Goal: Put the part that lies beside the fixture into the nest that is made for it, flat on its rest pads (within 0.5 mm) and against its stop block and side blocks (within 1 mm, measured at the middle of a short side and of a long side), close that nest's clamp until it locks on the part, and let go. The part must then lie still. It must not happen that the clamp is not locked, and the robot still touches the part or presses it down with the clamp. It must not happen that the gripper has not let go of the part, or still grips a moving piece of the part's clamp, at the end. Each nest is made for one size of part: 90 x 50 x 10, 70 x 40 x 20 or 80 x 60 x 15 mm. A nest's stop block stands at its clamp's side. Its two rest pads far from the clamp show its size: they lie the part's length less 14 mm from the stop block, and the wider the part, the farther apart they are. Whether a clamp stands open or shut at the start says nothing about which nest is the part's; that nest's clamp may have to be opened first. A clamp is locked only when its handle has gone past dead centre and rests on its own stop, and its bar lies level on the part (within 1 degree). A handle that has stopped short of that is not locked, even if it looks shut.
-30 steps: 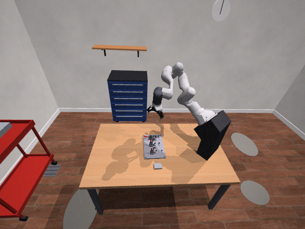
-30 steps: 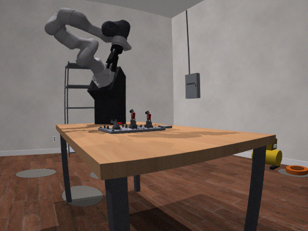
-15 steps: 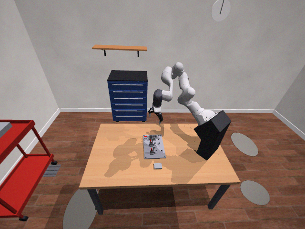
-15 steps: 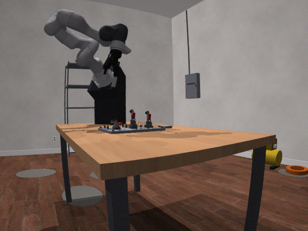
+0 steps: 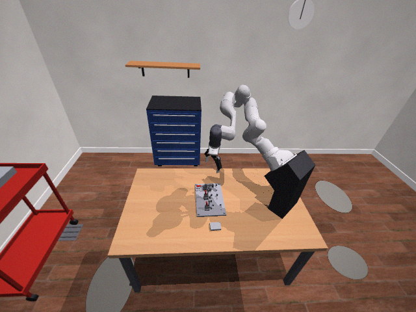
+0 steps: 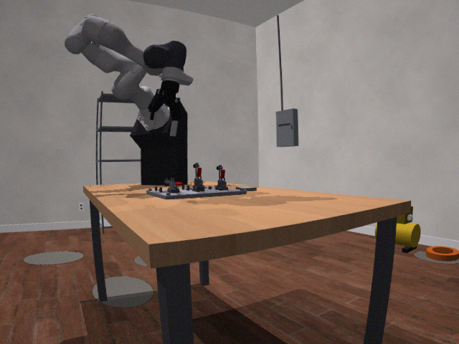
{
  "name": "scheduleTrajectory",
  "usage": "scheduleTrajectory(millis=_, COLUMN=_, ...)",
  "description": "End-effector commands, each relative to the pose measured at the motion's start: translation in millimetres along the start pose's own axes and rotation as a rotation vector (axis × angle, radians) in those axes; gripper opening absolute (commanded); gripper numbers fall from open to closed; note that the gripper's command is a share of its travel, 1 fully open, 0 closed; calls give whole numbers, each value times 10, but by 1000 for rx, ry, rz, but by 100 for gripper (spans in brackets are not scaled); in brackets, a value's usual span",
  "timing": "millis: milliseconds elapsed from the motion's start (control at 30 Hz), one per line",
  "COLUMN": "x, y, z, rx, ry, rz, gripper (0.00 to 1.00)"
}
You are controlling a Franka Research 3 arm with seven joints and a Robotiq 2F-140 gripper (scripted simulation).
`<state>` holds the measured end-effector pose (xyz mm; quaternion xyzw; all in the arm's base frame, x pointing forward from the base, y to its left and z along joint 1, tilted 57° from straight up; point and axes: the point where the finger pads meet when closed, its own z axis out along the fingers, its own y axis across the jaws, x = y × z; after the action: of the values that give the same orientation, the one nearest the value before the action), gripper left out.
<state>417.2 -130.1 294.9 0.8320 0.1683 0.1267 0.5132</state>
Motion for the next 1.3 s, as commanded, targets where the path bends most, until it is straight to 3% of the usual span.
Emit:
scheduleTrajectory(millis=0, x=64, y=-37, z=14, rx=5, ry=33, rz=137, gripper=100)
scheduleTrajectory(millis=867, x=-55, y=-360, z=383, rx=138, ry=51, rz=551, gripper=100)
scheduleTrajectory(millis=1267, x=-61, y=-375, z=395, rx=145, ry=51, rz=569, gripper=100)
